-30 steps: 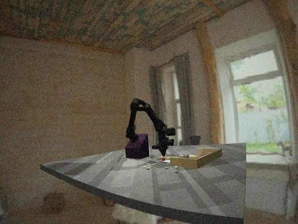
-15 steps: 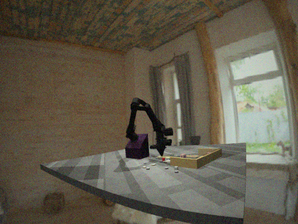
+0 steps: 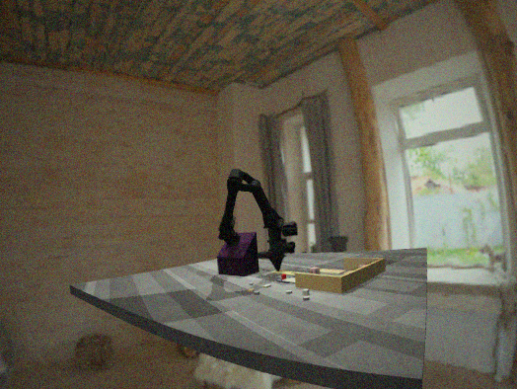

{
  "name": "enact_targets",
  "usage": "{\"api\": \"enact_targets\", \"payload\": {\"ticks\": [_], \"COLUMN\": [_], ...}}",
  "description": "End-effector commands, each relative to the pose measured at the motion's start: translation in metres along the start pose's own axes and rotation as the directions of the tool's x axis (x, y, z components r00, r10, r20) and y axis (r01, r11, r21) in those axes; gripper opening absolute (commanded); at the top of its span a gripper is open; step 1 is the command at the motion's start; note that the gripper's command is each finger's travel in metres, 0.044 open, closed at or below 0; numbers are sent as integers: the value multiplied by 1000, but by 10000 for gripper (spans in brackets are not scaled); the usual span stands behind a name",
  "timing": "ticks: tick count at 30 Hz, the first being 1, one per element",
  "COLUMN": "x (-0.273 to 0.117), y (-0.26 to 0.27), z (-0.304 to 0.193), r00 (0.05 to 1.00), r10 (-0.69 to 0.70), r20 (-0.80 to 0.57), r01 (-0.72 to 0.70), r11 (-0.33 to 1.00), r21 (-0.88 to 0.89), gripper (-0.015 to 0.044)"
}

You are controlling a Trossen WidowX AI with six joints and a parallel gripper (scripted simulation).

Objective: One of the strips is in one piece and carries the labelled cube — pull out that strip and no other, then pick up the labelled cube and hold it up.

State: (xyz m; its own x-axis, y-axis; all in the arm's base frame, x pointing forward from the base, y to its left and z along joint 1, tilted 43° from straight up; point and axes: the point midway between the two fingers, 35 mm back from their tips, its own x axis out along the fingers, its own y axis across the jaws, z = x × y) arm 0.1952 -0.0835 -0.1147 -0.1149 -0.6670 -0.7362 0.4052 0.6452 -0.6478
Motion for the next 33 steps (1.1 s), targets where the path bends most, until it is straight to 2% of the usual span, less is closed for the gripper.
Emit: {"api": "enact_targets", "payload": {"ticks": [1, 18, 23, 27, 31, 33], "x": [3, 3, -39, -42, -39, -40], "y": [-2, -2, 1, 1, 0, -1], "z": [-8, -8, 1, 1, 20, 26], "r00": [1000, 1000, 1000, 1000, 1000, 1000], "r10": [-4, -4, -1, -2, -2, -2], "r20": [-22, -22, -21, -22, -22, -21], "r01": [4, 4, 1, 2, 6, 7], "r11": [1000, 1000, 1000, 1000, 984, 980], "r21": [-8, -8, -7, -8, 178, 197], "gripper": [0, 0, 0, 0, 105, 158]}}
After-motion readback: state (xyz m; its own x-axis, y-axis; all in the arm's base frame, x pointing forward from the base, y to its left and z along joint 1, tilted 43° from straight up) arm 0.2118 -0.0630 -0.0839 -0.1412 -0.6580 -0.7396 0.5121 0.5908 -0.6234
